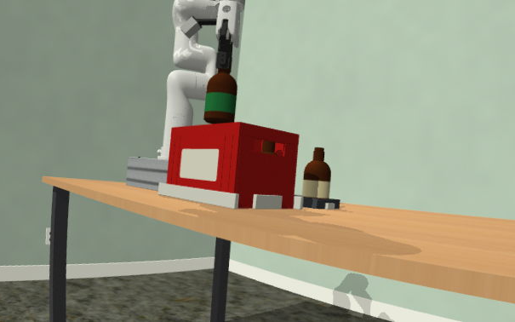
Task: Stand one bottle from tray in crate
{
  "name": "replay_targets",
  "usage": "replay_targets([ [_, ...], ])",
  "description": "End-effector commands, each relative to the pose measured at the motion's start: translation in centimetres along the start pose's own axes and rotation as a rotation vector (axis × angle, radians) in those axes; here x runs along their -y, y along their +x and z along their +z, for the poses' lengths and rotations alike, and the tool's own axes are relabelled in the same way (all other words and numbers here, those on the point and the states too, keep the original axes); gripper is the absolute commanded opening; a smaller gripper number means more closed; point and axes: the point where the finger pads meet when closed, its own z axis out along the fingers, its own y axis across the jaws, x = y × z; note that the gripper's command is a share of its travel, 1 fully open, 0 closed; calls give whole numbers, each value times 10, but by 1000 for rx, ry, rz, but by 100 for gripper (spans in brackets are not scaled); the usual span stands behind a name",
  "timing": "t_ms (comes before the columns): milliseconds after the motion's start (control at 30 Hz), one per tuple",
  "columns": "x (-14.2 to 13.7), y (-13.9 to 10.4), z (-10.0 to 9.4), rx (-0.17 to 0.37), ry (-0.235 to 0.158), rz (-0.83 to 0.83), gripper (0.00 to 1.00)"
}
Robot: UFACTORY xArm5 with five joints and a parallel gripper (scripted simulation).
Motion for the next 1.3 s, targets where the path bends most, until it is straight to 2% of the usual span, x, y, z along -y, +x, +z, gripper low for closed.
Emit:
replay_targets([
  [0, 1, 0, -1, 2, 4, 0, 0],
  [500, 1, 0, 5, 2, 4, 0, 0],
  [1267, 1, 1, 28, 2, 4, 0, 0],
])
